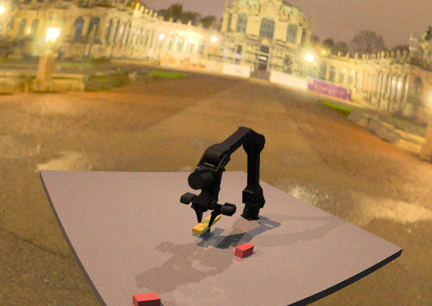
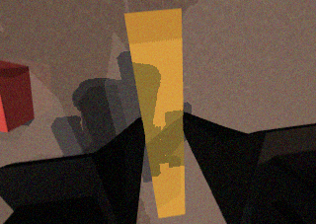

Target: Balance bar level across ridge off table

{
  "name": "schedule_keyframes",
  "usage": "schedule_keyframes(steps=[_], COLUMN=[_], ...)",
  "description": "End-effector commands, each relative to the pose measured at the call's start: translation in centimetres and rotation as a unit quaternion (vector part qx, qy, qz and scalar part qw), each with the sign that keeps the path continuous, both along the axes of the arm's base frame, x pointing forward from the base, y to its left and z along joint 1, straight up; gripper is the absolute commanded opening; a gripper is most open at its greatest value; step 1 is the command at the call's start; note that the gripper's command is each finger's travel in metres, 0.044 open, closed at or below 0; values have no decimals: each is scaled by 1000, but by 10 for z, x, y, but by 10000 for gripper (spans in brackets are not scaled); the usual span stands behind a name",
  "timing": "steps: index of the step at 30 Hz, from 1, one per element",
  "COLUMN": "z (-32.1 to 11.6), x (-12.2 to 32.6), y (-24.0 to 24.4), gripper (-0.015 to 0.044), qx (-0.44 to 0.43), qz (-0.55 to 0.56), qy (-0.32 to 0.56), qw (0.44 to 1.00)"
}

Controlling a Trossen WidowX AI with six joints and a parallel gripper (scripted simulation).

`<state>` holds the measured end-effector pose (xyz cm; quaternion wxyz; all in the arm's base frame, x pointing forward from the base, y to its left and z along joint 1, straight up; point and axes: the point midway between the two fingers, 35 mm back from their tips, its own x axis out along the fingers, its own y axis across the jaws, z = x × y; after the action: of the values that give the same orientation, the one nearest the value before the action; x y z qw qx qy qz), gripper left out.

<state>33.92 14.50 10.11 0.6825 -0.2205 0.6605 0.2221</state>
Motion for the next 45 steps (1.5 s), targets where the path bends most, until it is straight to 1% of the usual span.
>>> schedule_keyframes(steps=[1,45], z=[-3,1], x=[0,1], y=[0,0], gripper=[0,0], qx=[0,1], qz=[0,0], qy=[1,-1], qw=[1000,1000])
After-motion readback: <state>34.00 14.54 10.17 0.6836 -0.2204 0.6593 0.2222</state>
